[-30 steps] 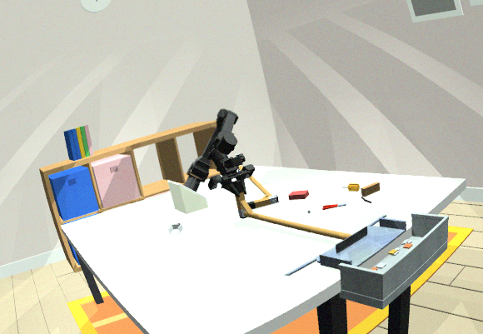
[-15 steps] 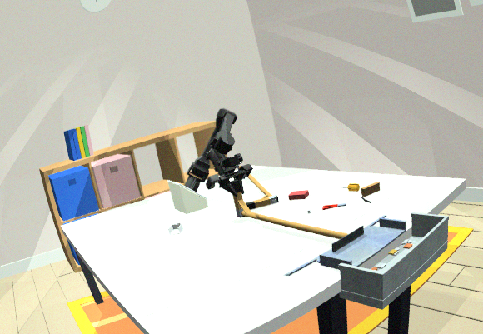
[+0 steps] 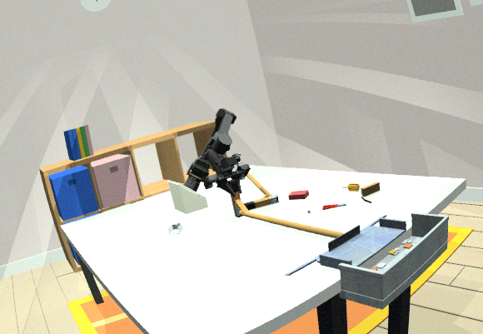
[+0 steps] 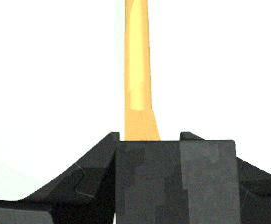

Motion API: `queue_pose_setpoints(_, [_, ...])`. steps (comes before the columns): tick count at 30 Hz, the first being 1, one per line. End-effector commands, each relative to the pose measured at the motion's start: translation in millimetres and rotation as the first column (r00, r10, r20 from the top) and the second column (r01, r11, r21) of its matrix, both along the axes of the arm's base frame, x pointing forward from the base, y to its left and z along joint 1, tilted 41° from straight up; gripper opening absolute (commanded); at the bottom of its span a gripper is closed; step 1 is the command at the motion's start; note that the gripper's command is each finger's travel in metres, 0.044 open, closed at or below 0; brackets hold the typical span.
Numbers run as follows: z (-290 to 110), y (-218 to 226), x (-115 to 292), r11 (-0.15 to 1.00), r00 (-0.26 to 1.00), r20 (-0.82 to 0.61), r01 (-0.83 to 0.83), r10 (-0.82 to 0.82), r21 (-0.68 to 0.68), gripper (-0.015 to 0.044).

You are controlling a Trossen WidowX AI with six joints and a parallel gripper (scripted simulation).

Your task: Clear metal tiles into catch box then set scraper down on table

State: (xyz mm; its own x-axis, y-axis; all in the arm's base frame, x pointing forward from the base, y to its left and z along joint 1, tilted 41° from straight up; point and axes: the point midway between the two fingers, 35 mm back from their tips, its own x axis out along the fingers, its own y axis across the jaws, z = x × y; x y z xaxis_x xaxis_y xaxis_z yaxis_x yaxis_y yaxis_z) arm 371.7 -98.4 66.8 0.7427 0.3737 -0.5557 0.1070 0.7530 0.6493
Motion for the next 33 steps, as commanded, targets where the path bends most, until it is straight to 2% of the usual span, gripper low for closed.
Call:
queue_pose_setpoints(1, [2.0, -0.7, -5.3, 1.000, 1.000, 0.012, 0.002, -0.002, -0.004, 0.0000])
queue_pose_setpoints(33, [-4.4, 9.8, -39.2, 1.000, 1.000, 0.014, 0.004, -0.004, -0.003, 0.0000])
